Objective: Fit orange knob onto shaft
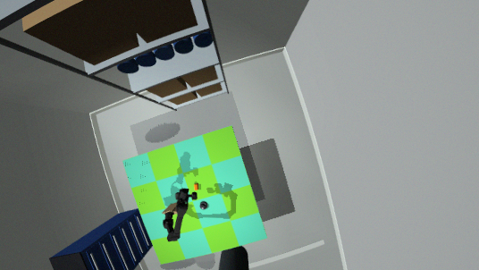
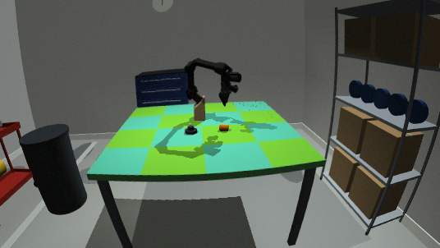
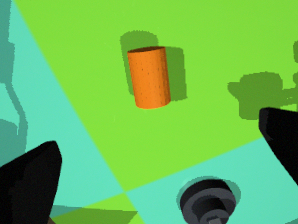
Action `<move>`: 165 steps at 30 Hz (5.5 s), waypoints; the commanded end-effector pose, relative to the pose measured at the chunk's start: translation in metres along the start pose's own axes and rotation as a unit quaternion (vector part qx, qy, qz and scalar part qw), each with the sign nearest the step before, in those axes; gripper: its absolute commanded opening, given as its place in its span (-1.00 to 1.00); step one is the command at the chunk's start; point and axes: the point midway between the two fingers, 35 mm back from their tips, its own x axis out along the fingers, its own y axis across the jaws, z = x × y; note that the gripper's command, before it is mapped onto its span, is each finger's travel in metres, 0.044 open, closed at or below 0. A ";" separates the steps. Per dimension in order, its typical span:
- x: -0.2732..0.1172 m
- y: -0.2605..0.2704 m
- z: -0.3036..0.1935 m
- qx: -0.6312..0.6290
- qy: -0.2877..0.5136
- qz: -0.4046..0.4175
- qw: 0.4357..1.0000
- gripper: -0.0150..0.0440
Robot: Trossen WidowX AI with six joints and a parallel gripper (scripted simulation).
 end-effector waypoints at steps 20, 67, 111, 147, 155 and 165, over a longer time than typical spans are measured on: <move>0.125 -0.006 0.000 0.001 0.005 0.003 1.000 1.00; 0.171 -0.005 0.000 0.001 0.006 0.002 1.000 0.32; 0.155 -0.004 -0.028 0.002 -0.243 0.004 0.970 0.12; 0.158 -0.002 -0.069 0.001 -0.526 0.006 0.851 0.12; 0.157 -0.003 -0.069 0.000 -0.517 0.004 0.856 0.30; 0.157 -0.003 -0.069 0.000 -0.517 0.004 0.856 0.39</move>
